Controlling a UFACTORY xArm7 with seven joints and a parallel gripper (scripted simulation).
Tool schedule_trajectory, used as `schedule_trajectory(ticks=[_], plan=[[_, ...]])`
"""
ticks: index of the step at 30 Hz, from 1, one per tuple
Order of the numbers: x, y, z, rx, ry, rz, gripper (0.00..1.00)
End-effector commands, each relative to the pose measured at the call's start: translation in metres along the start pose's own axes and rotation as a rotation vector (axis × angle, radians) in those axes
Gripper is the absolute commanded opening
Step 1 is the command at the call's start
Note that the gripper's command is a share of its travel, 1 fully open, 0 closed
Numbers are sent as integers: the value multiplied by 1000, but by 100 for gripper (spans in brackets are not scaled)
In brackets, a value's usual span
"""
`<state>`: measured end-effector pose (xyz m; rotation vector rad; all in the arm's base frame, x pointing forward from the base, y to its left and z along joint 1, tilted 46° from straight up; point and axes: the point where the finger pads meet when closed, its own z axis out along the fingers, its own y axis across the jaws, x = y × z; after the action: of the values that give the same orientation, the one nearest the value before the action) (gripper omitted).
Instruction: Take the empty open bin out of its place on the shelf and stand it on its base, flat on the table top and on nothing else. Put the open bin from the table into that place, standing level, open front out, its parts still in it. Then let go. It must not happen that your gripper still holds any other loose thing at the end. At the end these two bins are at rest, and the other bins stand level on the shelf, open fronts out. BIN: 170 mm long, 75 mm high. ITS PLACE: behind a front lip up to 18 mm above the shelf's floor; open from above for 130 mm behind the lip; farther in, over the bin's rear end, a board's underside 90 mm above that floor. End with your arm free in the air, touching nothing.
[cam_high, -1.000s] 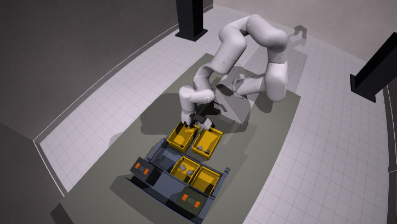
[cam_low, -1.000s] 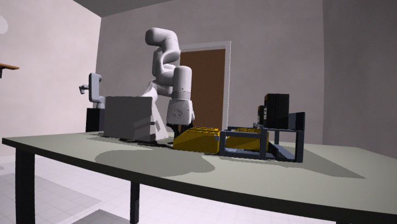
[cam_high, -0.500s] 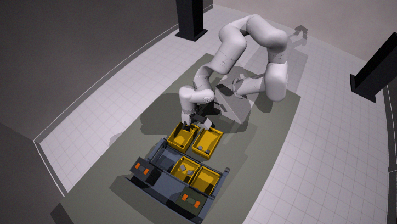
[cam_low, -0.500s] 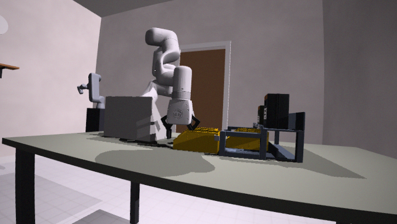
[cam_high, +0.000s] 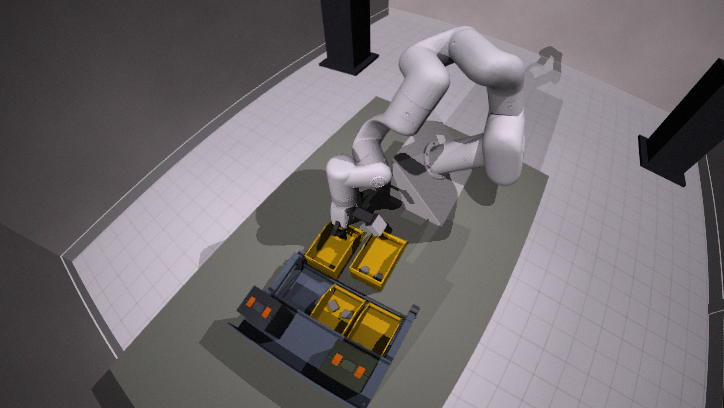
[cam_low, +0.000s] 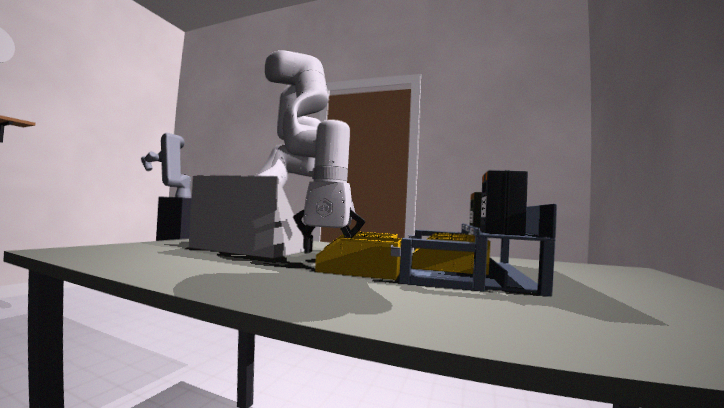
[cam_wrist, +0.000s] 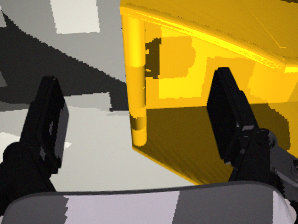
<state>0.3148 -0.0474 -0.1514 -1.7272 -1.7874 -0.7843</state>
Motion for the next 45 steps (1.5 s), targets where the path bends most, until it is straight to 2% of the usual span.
schedule_trajectory(ticks=[1,26,45], plan=[[-1,1,-1,-3,-3,0,95],[-1,1,-4,-3,-3,0,95],[-1,1,-32,-3,-3,0,95]])
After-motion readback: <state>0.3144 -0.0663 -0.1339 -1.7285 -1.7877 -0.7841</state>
